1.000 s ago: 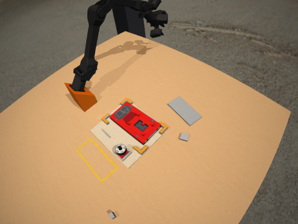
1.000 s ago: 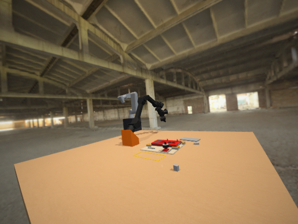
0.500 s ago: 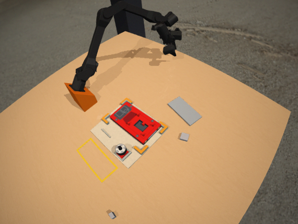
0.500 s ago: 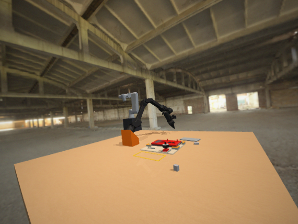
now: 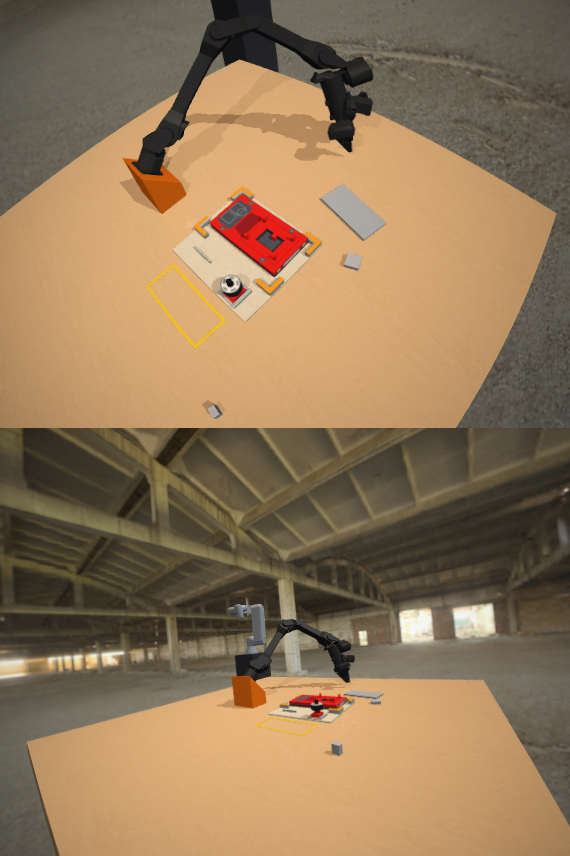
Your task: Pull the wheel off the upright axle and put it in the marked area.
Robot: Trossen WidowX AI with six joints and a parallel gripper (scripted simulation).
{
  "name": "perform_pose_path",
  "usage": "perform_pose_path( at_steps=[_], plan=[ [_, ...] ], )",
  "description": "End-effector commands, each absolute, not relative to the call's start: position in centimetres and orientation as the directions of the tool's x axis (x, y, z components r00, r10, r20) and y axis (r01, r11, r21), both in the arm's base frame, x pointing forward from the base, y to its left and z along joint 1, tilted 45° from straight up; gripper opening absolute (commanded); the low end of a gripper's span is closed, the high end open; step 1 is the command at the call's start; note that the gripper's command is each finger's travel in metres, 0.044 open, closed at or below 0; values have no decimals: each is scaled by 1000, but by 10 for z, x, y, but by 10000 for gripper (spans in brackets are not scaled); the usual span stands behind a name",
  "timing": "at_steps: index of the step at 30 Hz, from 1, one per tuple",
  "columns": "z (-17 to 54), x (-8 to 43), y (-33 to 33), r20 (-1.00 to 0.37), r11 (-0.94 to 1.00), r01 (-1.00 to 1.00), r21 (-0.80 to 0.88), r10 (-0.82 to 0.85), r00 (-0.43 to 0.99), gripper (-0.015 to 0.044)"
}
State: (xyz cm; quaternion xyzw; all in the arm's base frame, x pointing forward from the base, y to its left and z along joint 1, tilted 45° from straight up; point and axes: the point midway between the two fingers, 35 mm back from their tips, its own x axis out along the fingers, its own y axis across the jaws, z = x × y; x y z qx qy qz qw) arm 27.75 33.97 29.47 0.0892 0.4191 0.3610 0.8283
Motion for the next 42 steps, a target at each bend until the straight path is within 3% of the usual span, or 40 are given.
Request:
perform_pose_path(
  at_steps=[1, 13, 25, 42],
  plan=[
    [269, 305, 318, -684, 761, -503, 409, 620, 383, 300],
    [192, 378, 226, -817, 854, -377, 358, 482, 315, 300],
    [126, 410, 123, -881, 894, -244, 377, 427, 204, 300],
    [27, 387, -37, -786, 786, -55, 616, 617, 19, 300]
  ],
)
